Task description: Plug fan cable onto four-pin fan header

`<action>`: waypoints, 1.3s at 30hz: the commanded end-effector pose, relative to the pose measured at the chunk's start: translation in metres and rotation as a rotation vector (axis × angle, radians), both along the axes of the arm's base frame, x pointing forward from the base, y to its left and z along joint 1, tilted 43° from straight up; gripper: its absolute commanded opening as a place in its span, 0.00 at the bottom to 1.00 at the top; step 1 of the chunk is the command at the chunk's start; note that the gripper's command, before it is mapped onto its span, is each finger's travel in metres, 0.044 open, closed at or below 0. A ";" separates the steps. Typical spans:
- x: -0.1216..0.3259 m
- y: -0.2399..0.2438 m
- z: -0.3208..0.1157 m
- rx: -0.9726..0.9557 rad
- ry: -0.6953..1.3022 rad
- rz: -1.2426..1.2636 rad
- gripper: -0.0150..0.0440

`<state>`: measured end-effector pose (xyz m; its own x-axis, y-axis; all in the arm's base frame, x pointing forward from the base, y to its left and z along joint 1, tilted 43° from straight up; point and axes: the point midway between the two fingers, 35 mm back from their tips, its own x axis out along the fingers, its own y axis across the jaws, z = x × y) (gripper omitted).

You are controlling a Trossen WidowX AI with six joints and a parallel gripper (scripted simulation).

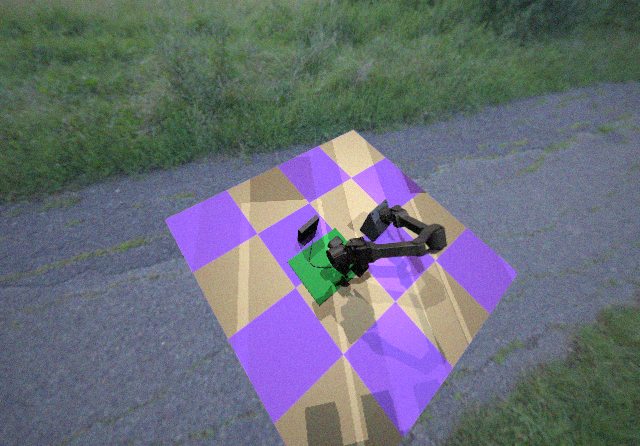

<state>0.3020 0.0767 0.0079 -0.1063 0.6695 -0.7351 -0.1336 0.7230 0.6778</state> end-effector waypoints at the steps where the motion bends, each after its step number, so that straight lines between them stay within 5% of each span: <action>1: 0.000 0.000 0.000 -0.001 0.000 -0.001 1.00; 24: 0.000 0.000 0.000 0.000 0.000 0.000 1.00; 33: 0.002 0.025 0.013 -0.025 0.209 0.087 0.61; 39: 0.002 0.025 0.013 -0.025 0.209 0.087 0.61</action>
